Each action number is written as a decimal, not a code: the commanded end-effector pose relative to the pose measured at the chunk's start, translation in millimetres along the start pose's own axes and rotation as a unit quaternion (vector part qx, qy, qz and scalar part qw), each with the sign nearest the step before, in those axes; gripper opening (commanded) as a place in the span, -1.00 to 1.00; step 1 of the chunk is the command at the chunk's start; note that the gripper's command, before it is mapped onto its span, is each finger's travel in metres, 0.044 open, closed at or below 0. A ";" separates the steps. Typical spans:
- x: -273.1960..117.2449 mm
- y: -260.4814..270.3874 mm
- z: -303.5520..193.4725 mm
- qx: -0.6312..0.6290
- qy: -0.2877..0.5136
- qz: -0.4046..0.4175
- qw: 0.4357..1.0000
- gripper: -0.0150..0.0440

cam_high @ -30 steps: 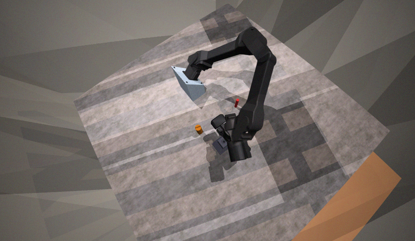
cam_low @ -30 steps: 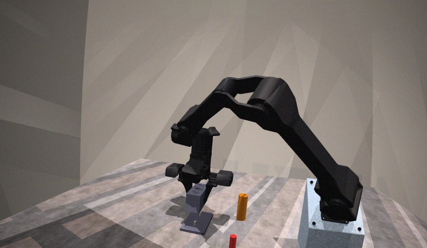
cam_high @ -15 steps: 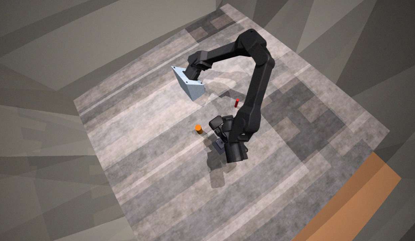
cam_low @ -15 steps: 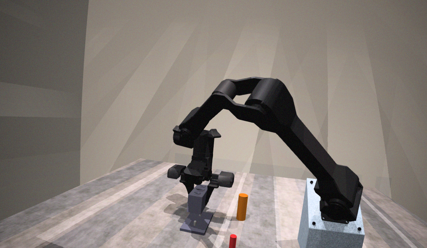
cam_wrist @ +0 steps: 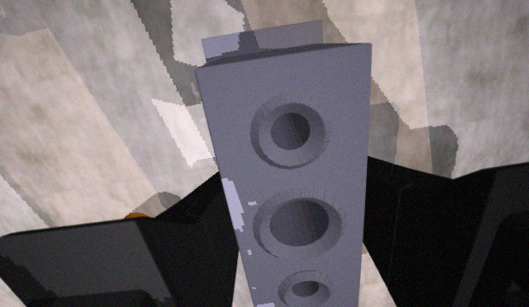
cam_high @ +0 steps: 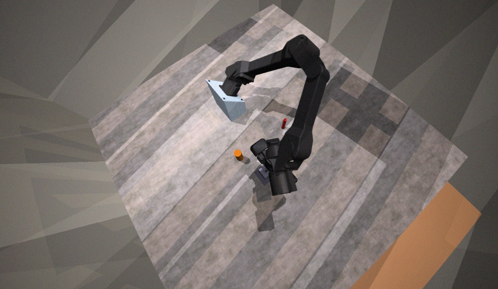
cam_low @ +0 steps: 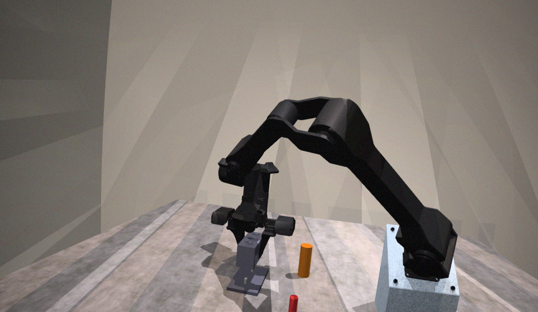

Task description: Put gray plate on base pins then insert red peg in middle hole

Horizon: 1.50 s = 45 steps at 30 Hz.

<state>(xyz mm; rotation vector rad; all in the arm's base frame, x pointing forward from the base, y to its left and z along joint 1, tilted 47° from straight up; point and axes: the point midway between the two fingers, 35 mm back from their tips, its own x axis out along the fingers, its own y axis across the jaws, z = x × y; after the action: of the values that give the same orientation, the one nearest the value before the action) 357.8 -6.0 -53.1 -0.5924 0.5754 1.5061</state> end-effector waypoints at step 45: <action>40.1 0.2 -2.5 -0.005 0.003 0.000 1.000 -0.40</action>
<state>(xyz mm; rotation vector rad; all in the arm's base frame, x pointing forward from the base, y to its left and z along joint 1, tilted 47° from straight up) 356.9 22.2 -82.6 -0.6029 0.5727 1.5085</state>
